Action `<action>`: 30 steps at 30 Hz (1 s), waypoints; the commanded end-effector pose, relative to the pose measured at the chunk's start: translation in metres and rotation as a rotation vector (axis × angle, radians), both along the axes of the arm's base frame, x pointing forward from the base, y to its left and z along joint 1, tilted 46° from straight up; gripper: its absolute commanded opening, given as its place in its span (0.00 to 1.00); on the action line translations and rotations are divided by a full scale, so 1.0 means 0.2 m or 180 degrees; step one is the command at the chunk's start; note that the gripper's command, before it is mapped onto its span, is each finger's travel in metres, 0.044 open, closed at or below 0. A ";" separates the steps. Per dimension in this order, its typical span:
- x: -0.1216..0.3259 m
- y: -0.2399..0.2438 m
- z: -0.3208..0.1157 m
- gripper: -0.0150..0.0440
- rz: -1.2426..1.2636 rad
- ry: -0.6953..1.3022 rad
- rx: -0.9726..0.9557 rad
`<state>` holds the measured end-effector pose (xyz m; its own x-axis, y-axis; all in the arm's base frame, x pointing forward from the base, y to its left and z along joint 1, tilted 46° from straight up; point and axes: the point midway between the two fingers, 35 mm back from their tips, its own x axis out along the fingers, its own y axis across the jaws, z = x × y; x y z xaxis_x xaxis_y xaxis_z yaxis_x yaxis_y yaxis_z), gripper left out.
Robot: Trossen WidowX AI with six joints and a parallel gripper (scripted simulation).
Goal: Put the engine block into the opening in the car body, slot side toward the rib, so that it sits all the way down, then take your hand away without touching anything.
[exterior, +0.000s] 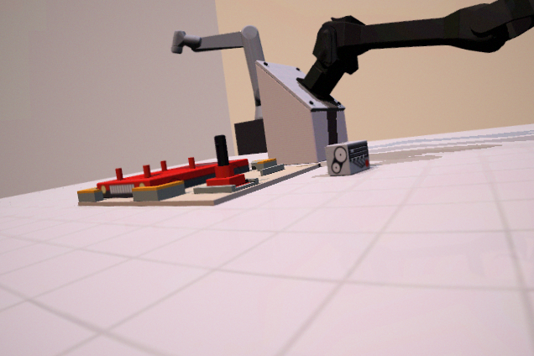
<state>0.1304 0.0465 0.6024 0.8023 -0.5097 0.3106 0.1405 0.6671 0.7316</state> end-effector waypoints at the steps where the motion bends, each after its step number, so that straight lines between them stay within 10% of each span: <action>1: -0.02 -0.14 -0.01 1.00 0.0038 0.0103 0.0035; 30: 0.17 -0.70 -0.37 1.00 0.0784 0.1016 0.0069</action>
<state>0.1573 -0.0859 0.5352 0.9490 -0.3125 0.0422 0.1990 0.6971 0.6888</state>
